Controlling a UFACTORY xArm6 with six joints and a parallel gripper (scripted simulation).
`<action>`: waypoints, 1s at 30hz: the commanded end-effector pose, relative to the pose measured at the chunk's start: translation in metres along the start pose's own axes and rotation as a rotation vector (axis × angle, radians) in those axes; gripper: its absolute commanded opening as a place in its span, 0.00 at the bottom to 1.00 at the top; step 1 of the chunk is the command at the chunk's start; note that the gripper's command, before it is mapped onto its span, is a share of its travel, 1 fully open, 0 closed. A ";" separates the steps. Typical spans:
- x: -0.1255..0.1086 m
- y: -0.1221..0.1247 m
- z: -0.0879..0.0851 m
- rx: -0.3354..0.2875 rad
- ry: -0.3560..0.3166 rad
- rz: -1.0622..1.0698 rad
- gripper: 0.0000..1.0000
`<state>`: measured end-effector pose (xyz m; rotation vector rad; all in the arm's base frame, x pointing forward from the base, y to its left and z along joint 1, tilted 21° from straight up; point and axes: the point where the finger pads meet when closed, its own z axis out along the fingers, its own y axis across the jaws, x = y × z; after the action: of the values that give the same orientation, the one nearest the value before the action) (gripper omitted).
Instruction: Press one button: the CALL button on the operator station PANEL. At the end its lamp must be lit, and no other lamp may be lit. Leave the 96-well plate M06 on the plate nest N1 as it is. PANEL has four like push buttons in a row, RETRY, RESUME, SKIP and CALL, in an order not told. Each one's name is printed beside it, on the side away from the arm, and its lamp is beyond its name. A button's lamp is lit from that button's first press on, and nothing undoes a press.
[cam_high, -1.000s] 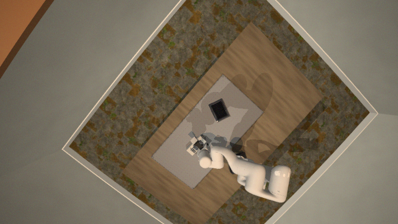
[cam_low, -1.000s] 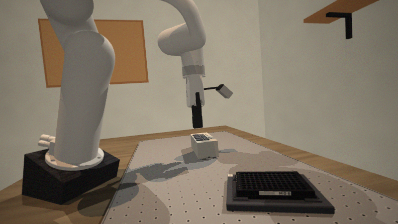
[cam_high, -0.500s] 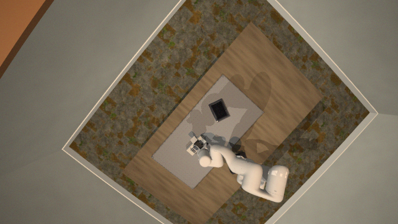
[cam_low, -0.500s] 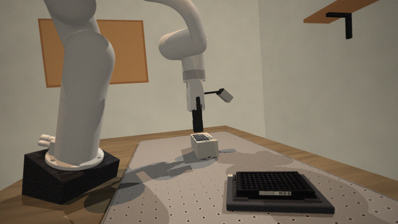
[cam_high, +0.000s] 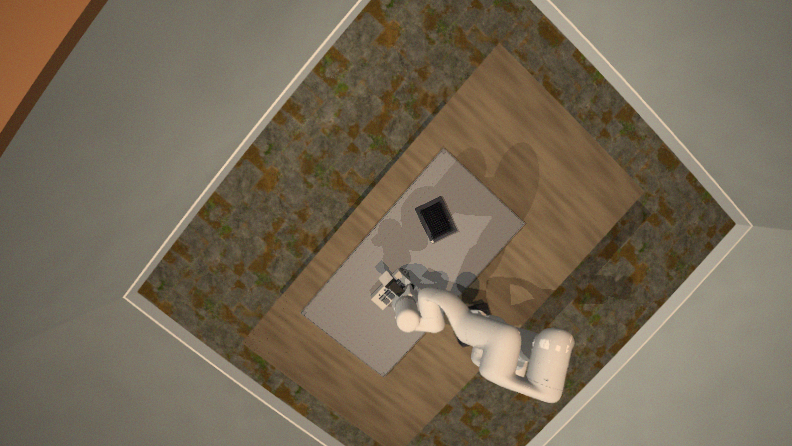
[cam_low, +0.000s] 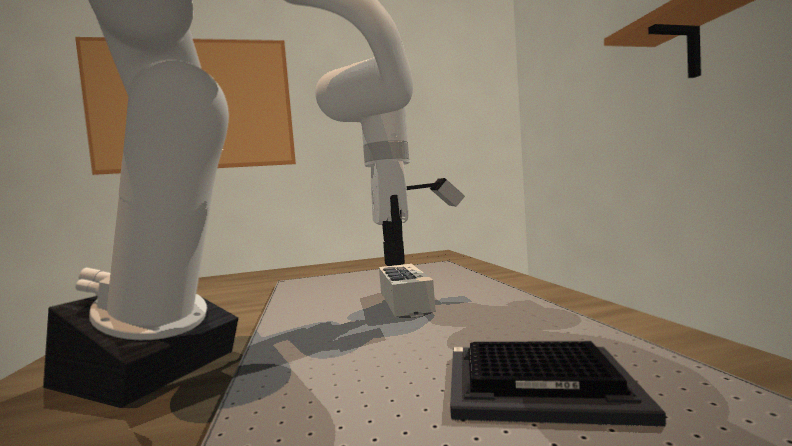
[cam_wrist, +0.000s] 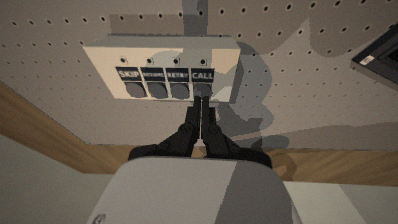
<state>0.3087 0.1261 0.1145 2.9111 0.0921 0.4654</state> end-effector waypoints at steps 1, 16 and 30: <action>0.001 0.000 0.003 0.002 0.003 0.001 0.00; 0.001 0.000 0.011 0.001 0.003 0.001 0.00; 0.001 0.000 0.019 0.001 0.003 0.001 0.00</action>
<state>0.3143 0.1230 0.0983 2.9113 0.0922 0.4656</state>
